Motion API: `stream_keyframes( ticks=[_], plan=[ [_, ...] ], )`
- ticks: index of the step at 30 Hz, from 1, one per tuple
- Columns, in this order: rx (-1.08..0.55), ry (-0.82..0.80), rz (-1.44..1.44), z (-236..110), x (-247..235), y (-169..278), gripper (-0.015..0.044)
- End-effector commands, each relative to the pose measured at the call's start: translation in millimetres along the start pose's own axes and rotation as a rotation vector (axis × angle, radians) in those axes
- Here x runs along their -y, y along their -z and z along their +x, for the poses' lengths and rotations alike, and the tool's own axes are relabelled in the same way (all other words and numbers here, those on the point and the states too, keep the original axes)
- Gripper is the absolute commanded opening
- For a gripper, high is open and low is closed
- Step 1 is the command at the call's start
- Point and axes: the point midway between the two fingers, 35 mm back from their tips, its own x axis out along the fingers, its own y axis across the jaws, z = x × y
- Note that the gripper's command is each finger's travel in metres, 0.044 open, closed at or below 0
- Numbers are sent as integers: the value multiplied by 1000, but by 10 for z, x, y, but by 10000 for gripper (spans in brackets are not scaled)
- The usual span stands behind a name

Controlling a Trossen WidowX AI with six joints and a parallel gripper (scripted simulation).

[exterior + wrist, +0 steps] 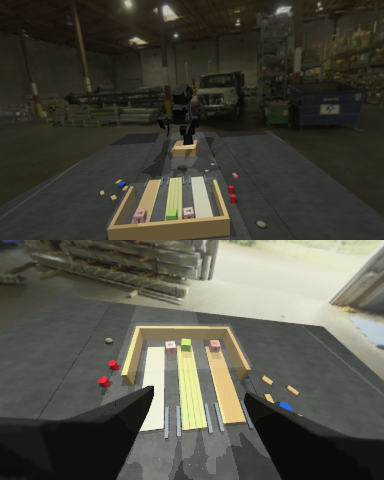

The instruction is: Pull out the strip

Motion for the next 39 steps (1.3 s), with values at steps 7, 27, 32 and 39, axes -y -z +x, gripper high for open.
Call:
stream_keyframes(
  ticks=[7,27,32,39],
  plan=[
    [-187,26,-41,243,150,-58,242],
    [-946,-63,-123,1309,1016,393,0],
    [-946,-63,-123,1316,1017,402,0],
    [-946,-63,-123,1382,1023,490,0]
  ],
)
